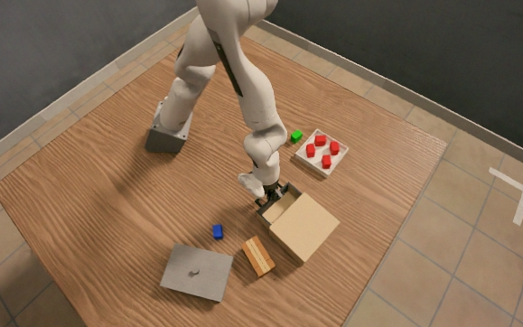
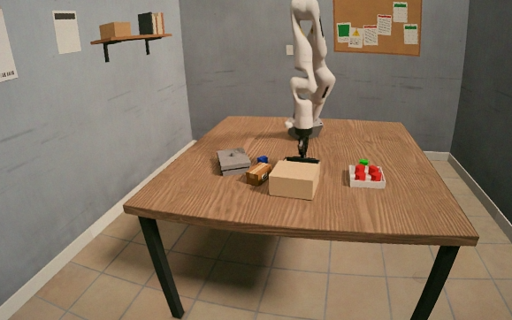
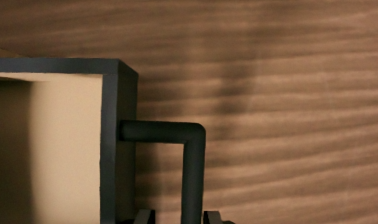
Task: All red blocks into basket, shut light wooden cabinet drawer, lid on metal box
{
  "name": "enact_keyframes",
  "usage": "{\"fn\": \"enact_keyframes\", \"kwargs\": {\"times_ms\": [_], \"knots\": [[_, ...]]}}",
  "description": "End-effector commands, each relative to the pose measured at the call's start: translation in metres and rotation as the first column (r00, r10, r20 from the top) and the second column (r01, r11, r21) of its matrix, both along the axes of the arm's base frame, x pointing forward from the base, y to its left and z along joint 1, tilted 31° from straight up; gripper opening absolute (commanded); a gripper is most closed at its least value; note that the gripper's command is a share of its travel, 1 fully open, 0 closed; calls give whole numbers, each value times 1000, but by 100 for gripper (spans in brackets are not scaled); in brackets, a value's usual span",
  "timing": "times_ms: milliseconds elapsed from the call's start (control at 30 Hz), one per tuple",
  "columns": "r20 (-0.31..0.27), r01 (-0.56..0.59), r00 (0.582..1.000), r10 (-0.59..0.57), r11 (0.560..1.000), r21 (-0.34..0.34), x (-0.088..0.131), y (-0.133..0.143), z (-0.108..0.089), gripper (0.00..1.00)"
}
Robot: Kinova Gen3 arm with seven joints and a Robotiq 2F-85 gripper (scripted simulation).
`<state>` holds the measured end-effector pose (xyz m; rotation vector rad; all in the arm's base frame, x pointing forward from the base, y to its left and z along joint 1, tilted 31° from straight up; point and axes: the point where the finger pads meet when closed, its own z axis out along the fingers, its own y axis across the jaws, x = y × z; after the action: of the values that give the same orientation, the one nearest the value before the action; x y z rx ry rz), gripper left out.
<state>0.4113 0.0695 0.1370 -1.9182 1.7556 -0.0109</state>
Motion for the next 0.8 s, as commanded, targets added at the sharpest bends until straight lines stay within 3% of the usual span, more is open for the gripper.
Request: {"fn": "enact_keyframes", "kwargs": {"times_ms": [0,767], "knots": [[-1,7,1000,-7,1000,2,1,-1,2,30],[3,7,1000,-7,1000,2,31,-1,15,30]]}}
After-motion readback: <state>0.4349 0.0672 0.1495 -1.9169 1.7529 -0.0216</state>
